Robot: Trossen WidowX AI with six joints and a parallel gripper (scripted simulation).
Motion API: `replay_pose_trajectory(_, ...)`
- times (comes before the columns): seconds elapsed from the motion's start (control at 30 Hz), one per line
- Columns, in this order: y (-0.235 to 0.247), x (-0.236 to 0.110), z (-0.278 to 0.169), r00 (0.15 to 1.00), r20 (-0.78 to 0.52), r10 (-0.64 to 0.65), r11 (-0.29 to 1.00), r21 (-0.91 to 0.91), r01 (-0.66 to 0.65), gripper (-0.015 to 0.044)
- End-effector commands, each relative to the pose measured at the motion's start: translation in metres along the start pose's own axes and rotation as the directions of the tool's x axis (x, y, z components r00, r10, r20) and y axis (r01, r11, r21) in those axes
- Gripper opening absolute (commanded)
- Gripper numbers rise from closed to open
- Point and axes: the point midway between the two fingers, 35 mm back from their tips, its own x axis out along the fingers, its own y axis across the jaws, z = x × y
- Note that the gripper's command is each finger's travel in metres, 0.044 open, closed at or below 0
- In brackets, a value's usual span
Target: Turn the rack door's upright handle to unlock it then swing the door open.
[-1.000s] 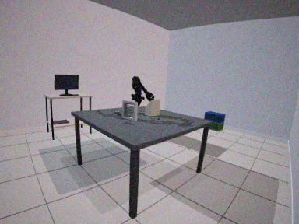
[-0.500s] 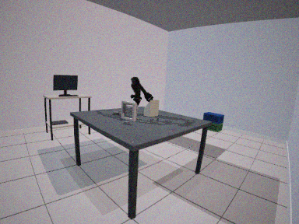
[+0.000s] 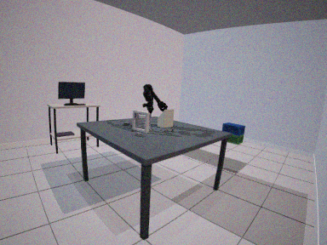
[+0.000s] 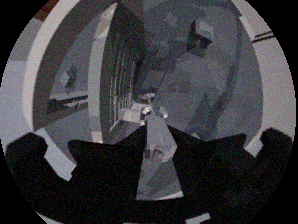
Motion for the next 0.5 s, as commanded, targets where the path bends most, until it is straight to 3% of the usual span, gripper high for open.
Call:
replay_pose_trajectory(0.0,-0.008,0.001,0.002,1.000,0.006,0.002,0.996,-0.084,-0.001,0.0015)
replay_pose_trajectory(0.47,-0.036,0.001,0.014,1.000,0.007,0.001,0.952,-0.306,0.001,0.0015)
